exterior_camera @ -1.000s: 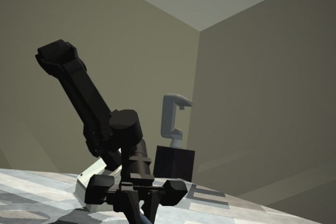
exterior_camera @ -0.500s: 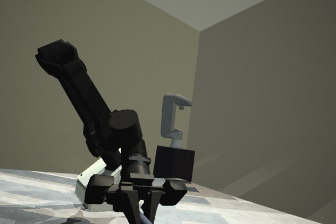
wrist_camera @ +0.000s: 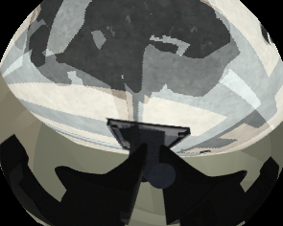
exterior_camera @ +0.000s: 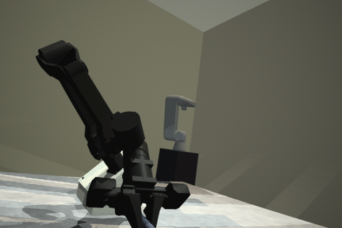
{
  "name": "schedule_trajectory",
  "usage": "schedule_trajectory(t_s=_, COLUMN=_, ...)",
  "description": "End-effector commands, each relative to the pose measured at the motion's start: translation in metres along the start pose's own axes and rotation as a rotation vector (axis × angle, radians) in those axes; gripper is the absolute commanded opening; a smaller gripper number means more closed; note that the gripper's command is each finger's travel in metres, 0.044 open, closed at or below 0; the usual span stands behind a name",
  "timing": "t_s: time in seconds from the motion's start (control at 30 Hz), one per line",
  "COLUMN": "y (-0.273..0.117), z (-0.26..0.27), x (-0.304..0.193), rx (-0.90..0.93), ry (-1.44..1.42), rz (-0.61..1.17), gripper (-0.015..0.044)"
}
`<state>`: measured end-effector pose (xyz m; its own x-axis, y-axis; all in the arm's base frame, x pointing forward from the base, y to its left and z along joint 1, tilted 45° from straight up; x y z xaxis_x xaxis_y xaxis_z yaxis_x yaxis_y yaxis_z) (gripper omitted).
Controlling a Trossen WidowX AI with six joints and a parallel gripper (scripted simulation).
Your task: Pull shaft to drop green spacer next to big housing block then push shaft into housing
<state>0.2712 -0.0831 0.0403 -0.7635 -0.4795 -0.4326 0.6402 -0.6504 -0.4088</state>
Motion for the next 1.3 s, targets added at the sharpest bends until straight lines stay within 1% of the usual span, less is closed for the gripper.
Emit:
schedule_trajectory(t_s=0.0, y=-0.0009, z=-0.0001, x=0.0005, rx=0.000, ry=0.004, rz=0.001, gripper=0.0000)
schedule_trajectory(t_s=1.27, y=-0.0034, z=-0.0007, x=0.0031, rx=0.000, ry=0.004, rz=0.001, gripper=0.0000)
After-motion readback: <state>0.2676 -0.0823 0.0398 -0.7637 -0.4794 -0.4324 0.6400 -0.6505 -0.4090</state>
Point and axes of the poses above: the point midway between the two fingers, 35 mm back from their tips, its own y axis out along the fingers, its own z axis across the jaws, x = y × z, the point moved 5 cm from there along -y, back along the fingers, and after that the axes turned 12 degrees about -y, right-handed, at the moved point
